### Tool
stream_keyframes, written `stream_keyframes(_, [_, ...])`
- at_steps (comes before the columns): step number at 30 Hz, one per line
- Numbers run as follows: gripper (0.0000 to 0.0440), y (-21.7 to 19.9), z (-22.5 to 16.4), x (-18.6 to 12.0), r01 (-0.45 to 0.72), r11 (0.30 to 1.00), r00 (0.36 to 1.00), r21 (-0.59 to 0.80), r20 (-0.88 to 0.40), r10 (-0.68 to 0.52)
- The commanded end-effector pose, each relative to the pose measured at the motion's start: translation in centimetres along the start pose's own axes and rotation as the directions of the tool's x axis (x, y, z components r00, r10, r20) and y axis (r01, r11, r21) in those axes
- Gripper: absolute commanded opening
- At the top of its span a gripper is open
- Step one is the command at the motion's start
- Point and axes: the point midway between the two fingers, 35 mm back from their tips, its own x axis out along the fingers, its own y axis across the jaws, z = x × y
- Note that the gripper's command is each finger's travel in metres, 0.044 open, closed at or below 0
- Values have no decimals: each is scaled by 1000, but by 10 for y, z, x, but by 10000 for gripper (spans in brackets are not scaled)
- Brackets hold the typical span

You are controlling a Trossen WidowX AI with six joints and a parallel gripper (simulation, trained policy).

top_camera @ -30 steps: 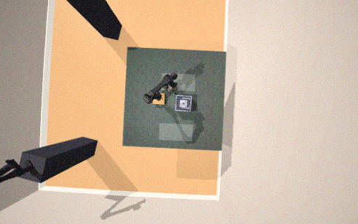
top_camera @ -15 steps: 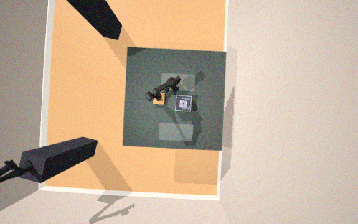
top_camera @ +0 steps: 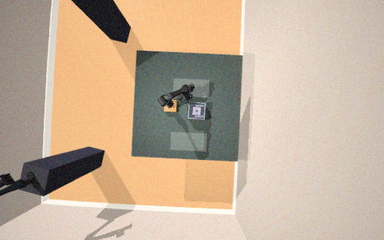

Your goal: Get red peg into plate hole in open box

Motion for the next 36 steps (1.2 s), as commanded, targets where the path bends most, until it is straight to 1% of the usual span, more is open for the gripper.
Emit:
stream_keyframes(1, [438, -3, 3, 13, 9, 1000, 1000, -6, 14, -9])
stream_keyframes(2, [431, -3, 3, 17, 12, 1000, 1000, -8, 15, -12])
stream_keyframes(4, [395, -4, 4, 24, 21, 1000, 1000, -11, 16, -21])
stream_keyframes(10, [239, -11, 4, 40, 63, 998, 998, -12, 15, -63])
stream_keyframes(17, [62, -18, 4, 45, 122, 992, 992, -11, 13, -122])
stream_keyframes(19, [19, -20, 4, 46, 140, 990, 990, -13, 14, -139])
stream_keyframes(23, [0, -13, 9, 33, 120, 992, 992, -28, 46, -119])
stream_keyframes(36, [0, 2, 32, -25, 53, 998, 990, -27, 135, -49])
